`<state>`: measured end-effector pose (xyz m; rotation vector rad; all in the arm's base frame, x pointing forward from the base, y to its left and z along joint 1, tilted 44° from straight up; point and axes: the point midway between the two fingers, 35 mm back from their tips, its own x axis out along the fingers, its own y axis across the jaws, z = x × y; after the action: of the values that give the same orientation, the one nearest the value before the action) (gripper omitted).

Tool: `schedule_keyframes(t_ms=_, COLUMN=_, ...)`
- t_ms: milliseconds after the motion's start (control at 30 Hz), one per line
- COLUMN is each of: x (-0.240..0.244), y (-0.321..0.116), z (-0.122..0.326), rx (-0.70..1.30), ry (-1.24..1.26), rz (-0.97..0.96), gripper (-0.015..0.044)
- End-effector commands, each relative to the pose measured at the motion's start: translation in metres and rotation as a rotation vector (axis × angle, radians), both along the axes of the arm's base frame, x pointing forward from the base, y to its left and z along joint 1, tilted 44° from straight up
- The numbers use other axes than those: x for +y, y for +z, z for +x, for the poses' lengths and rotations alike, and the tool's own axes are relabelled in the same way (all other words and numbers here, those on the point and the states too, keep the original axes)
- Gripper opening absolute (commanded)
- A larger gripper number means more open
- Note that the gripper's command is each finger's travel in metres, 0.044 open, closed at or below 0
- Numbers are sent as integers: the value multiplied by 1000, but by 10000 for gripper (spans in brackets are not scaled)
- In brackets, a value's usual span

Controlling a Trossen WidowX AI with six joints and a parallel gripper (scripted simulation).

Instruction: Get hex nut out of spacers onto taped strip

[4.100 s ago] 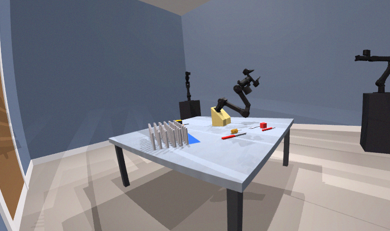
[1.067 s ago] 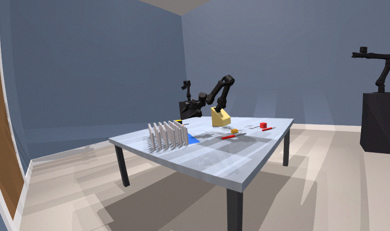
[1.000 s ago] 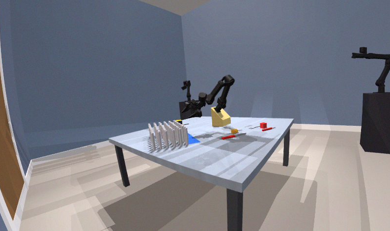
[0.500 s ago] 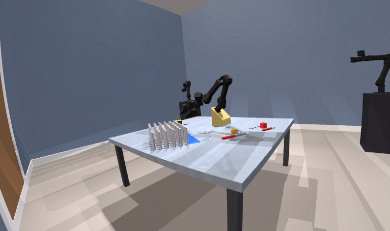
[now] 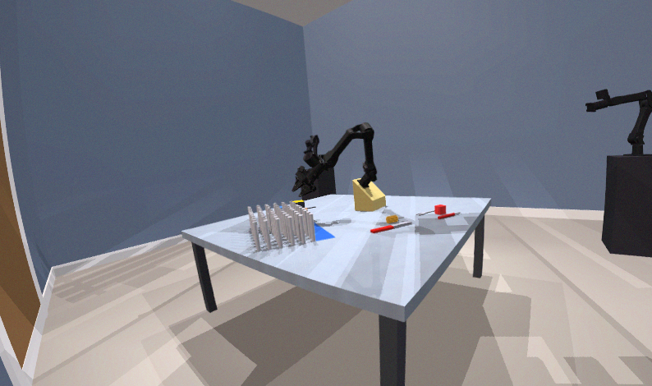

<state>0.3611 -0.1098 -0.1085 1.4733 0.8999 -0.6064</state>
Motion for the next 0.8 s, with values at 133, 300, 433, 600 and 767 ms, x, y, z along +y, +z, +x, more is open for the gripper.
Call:
schedule_keyframes(t_ms=133, x=-62, y=-48, z=-50, rx=466, ry=-903, rz=723, gripper=440)
schedule_keyframes(t_ms=300, x=-77, y=-58, z=-68, rx=640, ry=-1233, rz=966, gripper=440)
schedule_keyframes(t_ms=433, x=-88, y=-64, z=-83, rx=785, ry=-1493, rz=1151, gripper=440)
schedule_keyframes(t_ms=600, x=-100, y=-68, z=-101, rx=978, ry=-1808, rz=1369, gripper=440)
schedule_keyframes(t_ms=767, x=-105, y=-69, z=-109, rx=1067, ry=-1939, rz=1459, gripper=440)
